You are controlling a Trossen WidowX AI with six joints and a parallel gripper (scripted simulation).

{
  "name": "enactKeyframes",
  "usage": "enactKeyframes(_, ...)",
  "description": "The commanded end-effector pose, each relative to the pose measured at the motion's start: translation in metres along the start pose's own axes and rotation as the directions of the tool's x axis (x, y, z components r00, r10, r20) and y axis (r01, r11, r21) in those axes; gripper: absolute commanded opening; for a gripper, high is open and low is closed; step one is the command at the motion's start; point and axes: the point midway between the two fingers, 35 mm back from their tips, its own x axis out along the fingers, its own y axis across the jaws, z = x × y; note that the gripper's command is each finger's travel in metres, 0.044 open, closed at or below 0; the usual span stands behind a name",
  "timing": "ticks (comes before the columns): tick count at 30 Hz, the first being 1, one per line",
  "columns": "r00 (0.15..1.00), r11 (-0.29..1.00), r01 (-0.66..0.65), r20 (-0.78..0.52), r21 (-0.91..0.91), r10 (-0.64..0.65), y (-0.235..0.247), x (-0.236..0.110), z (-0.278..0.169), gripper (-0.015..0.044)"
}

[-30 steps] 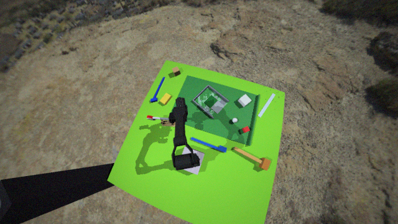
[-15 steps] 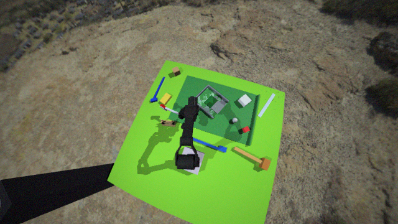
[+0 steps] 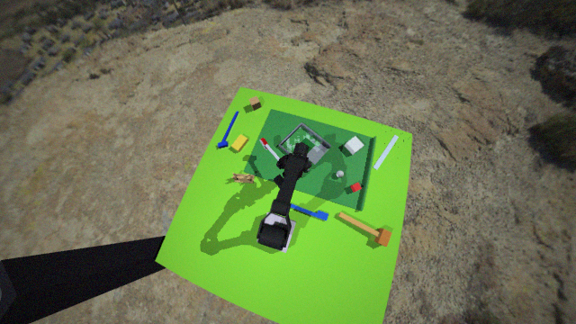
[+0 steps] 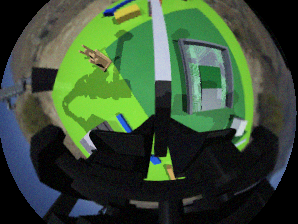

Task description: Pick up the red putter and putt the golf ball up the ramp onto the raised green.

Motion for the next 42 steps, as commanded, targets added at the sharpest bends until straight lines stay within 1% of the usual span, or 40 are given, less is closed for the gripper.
enactKeyframes(1, 1.000, 0.990, 0.019, -0.013, 0.142, -0.018, -0.013, -0.006, -0.021, 0.0000)
enactKeyframes(10, 0.998, 0.914, 0.059, -0.046, 0.402, -0.044, -0.034, -0.016, -0.064, 0.0000)
enactKeyframes(19, 0.995, 0.769, 0.098, -0.082, 0.631, -0.059, -0.047, -0.027, -0.110, 0.0000)
enactKeyframes(30, 0.990, 0.519, 0.140, -0.125, 0.843, -0.064, -0.051, -0.040, -0.166, 0.0000)
enactKeyframes(42, 0.984, 0.199, 0.176, -0.169, 0.964, -0.052, -0.042, -0.053, -0.224, 0.0000)
